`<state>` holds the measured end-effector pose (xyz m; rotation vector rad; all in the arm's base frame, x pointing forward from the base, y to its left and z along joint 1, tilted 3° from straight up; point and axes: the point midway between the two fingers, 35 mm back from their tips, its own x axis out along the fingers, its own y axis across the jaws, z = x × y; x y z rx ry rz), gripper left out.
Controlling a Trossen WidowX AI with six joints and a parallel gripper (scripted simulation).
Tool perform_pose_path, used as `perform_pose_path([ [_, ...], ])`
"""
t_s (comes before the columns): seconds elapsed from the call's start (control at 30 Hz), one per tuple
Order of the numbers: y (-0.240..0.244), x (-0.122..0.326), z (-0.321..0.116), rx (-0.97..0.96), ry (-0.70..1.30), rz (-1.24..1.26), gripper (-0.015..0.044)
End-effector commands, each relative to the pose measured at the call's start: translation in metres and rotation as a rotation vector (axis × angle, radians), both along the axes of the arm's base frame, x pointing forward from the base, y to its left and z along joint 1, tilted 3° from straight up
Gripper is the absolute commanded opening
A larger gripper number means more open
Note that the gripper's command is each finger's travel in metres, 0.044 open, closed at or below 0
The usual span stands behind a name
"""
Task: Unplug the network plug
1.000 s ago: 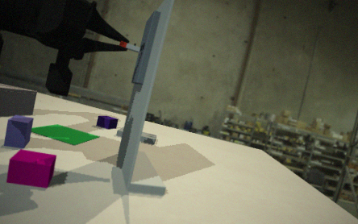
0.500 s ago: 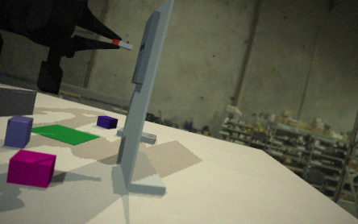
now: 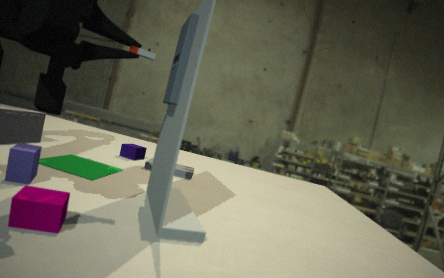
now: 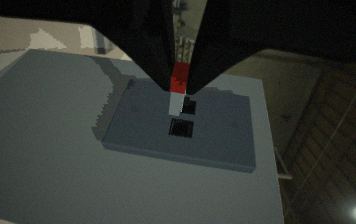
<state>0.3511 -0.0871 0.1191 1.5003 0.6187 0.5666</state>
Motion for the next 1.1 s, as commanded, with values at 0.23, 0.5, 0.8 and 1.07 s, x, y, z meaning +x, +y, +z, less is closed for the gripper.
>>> perform_pose_path([
  [0.23, -0.004, -0.007, 0.001, -0.003, -0.004, 0.004, 0.0],
  [0.5, -0.006, -0.01, 0.001, -0.004, -0.003, 0.004, 0.0],
  [0.8, -0.008, -0.013, 0.001, -0.004, -0.003, 0.004, 0.0],
  [1.07, -0.01, -0.015, 0.001, -0.004, -0.002, 0.004, 0.0],
])
